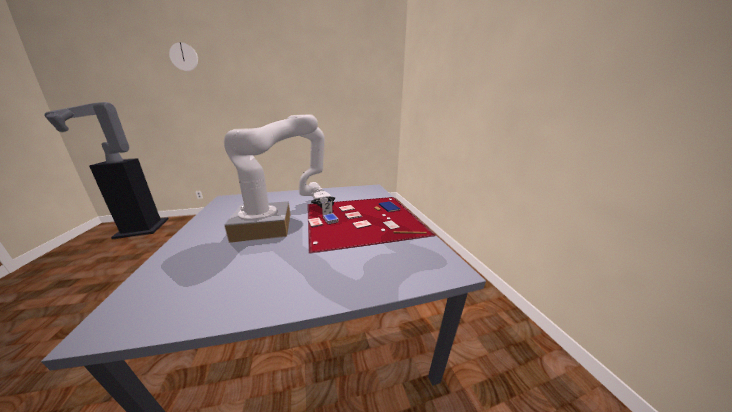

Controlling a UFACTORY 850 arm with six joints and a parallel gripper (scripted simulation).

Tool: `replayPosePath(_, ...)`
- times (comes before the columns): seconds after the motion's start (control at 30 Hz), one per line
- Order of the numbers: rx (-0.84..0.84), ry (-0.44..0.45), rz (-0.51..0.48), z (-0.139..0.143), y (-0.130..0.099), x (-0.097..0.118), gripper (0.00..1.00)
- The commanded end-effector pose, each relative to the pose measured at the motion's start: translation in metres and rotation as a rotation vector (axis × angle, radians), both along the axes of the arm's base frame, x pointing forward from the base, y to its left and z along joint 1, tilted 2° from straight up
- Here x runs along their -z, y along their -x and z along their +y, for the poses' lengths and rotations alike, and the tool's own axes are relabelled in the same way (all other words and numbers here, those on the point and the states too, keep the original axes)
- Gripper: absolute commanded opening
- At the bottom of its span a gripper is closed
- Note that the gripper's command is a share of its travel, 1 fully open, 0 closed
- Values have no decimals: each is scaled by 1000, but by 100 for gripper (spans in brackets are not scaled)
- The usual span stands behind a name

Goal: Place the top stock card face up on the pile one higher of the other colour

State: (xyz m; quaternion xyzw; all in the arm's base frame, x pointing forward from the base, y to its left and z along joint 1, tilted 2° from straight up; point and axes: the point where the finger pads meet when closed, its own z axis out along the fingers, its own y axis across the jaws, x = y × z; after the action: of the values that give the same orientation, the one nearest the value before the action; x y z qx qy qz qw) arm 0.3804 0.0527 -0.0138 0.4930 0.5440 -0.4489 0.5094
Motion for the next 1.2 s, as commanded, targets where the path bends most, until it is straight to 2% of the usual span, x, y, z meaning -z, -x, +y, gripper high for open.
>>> replayPosePath(0.0, 0, -1, -1, 0, 0, 0, 73)
replayPosePath(1.17, 0, -1, -1, 5, 0, 0, 73)
